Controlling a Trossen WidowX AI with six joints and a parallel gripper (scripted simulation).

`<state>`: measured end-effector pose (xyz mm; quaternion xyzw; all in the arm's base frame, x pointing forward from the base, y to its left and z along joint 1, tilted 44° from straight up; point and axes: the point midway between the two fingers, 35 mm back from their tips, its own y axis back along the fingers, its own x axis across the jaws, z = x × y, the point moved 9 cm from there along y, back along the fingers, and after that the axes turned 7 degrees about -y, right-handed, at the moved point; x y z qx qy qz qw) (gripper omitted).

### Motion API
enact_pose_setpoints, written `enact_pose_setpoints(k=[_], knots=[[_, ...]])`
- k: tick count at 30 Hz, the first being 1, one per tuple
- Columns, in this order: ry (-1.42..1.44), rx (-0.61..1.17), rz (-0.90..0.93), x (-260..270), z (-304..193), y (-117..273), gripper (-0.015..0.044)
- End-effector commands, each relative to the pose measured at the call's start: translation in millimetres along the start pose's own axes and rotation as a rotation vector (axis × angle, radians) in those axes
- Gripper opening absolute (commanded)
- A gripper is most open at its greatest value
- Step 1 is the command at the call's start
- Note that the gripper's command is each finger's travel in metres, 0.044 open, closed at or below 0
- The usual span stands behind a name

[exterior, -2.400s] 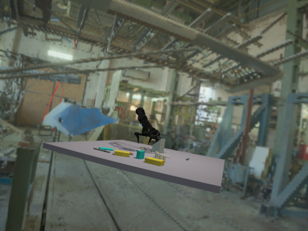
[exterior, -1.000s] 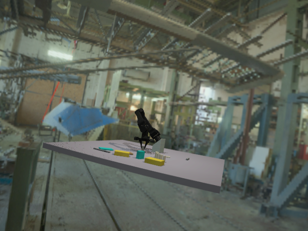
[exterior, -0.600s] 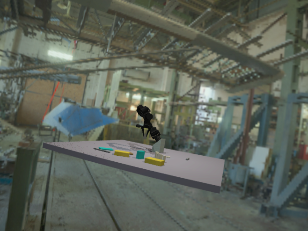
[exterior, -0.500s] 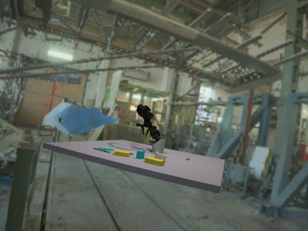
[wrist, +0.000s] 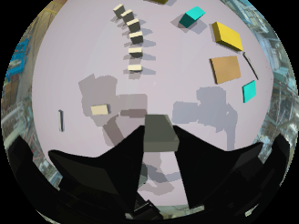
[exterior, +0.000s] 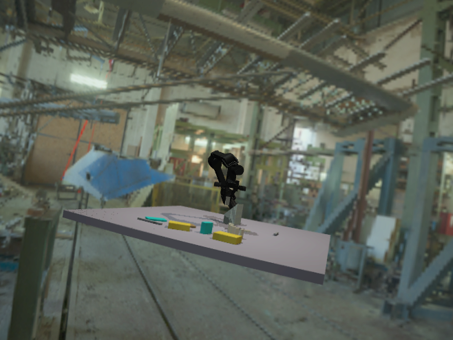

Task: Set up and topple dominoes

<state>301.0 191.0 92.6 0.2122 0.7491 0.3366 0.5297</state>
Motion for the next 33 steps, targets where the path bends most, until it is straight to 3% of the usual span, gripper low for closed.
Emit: enact_pose_setpoints(k=[1,9,33], knots=[[0.0,0.004,0.002,35.8,21.6,-7.5,0.0107],[0.004,0.008,0.005,37.8,23.8,-15.5,0.0107],[-0.002,0.005,-0.004,37.0,21.9,-138.8,0.0107]])
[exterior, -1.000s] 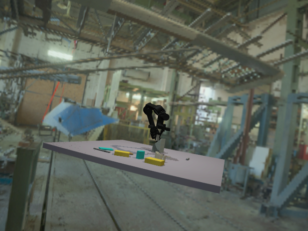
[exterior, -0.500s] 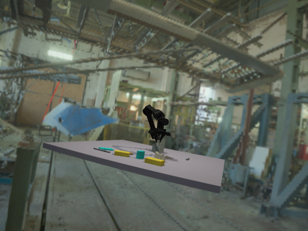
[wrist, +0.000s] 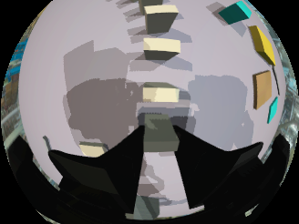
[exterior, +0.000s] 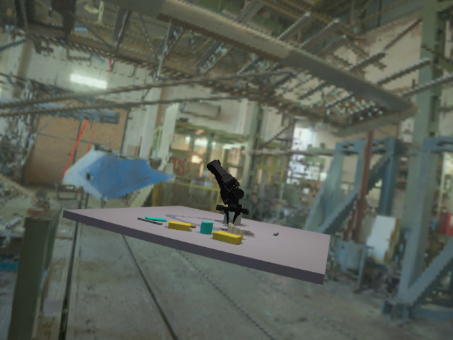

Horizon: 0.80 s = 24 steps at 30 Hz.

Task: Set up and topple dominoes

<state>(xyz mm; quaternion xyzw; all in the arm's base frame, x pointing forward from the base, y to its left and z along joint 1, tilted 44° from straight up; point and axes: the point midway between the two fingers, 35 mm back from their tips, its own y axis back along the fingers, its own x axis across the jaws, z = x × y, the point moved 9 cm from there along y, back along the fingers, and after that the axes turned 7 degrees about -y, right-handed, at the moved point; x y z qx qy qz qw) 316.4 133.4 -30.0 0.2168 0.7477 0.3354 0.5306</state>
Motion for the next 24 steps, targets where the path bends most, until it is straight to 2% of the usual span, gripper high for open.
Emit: enact_pose_setpoints(k=[1,11,24], knots=[[0.005,-0.001,-0.01,1.4,-2.4,-9.4,0.0107],[0.005,-0.001,-0.01,1.4,-2.4,-9.4,0.0107],[0.005,-0.001,-0.01,1.4,-2.4,-9.4,0.044]])
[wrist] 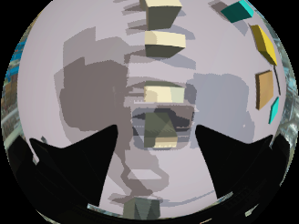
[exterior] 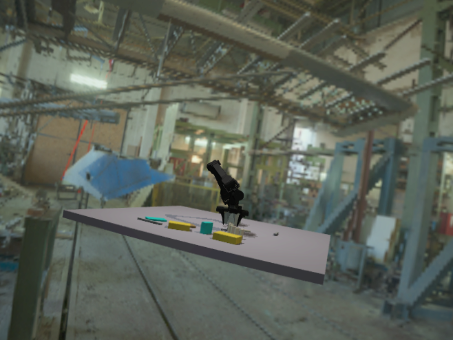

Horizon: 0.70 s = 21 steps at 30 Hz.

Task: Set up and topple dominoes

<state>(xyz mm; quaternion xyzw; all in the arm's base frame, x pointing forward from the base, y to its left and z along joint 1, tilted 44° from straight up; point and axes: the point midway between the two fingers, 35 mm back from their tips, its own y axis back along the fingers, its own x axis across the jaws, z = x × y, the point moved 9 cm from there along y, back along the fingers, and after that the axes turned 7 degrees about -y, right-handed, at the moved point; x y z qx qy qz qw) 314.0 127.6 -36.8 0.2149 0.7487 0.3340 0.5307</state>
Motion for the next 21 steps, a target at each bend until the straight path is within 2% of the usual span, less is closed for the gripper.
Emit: enact_pose_setpoints(k=[1,4,9,11,18,21], knots=[[0.003,-0.001,-0.005,0.0,0.0,-0.5,0.044],[0.003,-0.002,-0.002,0.5,2.4,11.2,0.044],[0.002,-0.003,0.006,1.6,4.8,101.6,0.044],[0.002,-0.001,0.006,1.0,0.7,126.6,0.044],[-0.013,0.0,0.006,1.9,-0.5,129.6,0.044],[-0.215,0.0,0.006,15.5,-8.0,119.1,0.044]])
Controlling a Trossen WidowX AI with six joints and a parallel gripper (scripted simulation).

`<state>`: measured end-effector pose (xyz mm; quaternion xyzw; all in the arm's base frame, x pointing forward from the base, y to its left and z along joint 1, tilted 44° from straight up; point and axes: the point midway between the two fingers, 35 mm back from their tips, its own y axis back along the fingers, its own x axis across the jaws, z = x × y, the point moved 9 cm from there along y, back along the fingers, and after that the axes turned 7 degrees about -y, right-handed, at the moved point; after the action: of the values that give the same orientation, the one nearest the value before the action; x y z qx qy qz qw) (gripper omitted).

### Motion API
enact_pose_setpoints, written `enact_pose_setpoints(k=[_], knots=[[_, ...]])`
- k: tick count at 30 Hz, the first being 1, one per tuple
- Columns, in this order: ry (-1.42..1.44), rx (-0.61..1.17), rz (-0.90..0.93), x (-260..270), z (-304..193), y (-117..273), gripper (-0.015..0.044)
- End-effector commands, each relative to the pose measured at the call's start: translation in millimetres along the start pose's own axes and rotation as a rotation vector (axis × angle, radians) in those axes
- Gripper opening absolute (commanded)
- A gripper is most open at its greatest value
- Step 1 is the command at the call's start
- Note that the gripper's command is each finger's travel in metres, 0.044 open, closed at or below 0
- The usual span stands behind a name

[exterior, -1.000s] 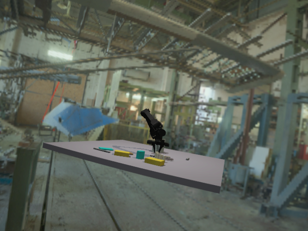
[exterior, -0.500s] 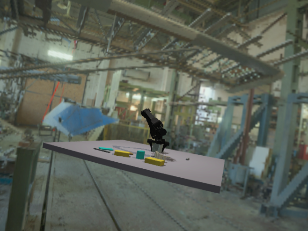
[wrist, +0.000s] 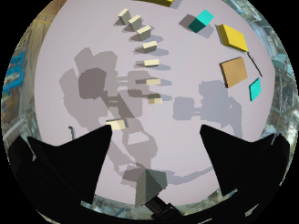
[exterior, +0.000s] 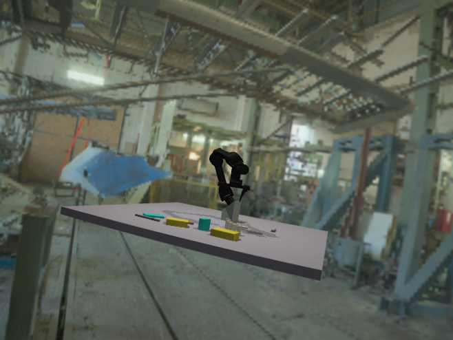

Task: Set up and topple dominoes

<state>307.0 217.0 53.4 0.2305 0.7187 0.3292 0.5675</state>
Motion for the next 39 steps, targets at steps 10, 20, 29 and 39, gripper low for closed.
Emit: enact_pose_setpoints(k=[10,20,29,39], knots=[[-1.002,0.01,-0.007,54.1,-56.3,-55.3,0.044],[-1.396,0.008,-0.012,66.3,-81.9,-76.7,0.044],[-1.396,0.008,-0.011,66.5,-81.2,-84.0,0.044],[-1.397,0.005,-0.014,65.2,-81.0,-142.3,0.044]])
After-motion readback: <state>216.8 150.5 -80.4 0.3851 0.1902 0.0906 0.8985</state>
